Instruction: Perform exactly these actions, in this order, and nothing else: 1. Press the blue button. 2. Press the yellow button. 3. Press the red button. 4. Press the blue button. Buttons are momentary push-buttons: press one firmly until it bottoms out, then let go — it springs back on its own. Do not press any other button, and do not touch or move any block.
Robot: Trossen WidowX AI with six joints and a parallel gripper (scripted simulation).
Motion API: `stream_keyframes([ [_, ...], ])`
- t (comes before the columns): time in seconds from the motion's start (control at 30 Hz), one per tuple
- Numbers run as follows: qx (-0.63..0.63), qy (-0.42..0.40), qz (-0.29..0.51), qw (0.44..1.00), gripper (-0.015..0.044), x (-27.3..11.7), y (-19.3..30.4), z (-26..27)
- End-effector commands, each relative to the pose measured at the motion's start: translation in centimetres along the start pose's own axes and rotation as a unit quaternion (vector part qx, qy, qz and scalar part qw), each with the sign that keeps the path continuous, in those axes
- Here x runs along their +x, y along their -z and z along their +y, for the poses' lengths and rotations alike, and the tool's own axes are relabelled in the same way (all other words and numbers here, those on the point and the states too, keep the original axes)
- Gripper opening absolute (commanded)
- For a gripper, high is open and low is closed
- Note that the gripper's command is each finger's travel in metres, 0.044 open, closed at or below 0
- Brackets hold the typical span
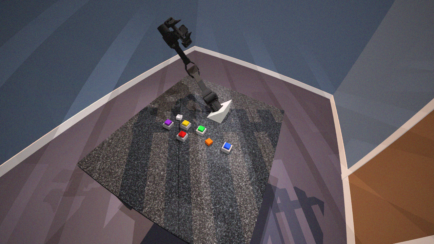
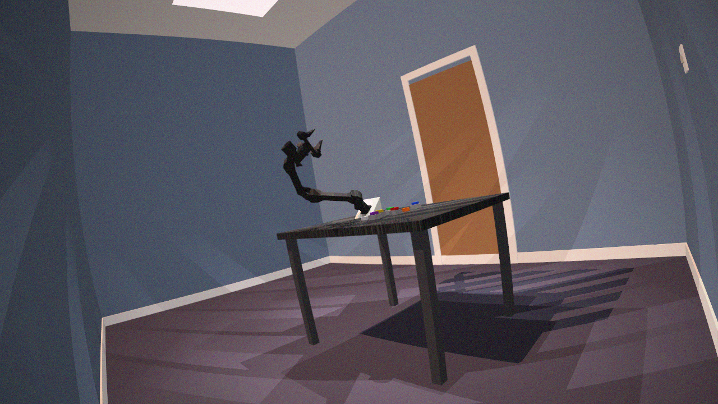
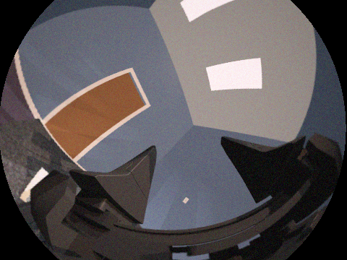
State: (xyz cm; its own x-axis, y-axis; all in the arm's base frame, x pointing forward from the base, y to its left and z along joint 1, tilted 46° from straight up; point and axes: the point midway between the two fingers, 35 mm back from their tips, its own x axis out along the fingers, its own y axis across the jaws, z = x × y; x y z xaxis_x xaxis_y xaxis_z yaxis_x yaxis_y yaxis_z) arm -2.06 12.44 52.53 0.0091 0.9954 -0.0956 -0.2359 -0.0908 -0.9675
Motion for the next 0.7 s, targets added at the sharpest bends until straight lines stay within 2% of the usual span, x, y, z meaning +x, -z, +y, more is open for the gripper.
stream_keyframes([
  [0.0,0.005,-0.003,0.002,1.0,0.04,0.2,0.2,0.0],
  [0.2,0.162,-0.087,0.069,0.98,0.04,5.9,6.6,2.2],
  [0.33,0.266,-0.129,0.122,0.947,0.04,9.2,10.3,3.9],
  [0.67,0.516,-0.208,0.317,0.768,0.04,17.5,20.1,11.8],
])
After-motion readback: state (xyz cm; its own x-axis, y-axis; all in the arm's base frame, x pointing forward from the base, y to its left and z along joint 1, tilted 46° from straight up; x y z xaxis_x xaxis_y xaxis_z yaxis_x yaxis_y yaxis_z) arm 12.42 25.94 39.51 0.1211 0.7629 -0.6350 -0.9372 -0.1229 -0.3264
